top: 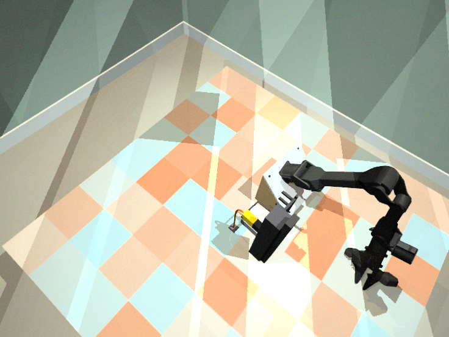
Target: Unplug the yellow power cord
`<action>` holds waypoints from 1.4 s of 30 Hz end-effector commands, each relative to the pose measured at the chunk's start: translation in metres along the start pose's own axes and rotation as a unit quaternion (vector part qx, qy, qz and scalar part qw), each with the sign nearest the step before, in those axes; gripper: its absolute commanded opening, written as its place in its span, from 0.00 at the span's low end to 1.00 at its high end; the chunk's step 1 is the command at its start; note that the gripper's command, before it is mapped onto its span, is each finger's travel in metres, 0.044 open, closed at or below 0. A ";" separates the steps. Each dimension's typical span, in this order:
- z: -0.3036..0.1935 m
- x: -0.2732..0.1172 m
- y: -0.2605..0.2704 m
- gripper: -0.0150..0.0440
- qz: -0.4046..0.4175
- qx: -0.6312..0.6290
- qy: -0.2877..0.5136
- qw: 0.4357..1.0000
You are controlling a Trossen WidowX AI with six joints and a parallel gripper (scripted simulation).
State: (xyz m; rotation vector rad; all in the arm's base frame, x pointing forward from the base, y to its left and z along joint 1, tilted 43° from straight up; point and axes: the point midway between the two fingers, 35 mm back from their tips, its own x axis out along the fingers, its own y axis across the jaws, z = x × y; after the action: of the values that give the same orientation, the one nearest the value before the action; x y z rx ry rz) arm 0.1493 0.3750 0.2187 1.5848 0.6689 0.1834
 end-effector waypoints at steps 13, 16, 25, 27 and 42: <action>0.070 0.051 0.021 0.53 -0.045 -0.116 -0.058 0.991; 0.092 0.062 0.024 0.53 -0.061 -0.145 -0.074 0.985; 0.161 0.086 0.031 0.53 -0.114 -0.218 -0.115 0.962; 0.176 0.090 0.033 0.53 -0.127 -0.232 -0.122 0.957; 0.297 0.095 0.048 0.53 -0.211 -0.305 -0.157 0.915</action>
State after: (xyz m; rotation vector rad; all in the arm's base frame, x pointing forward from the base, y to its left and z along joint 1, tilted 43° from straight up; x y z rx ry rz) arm 0.3793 0.1866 0.1939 0.8473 0.6005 -0.1604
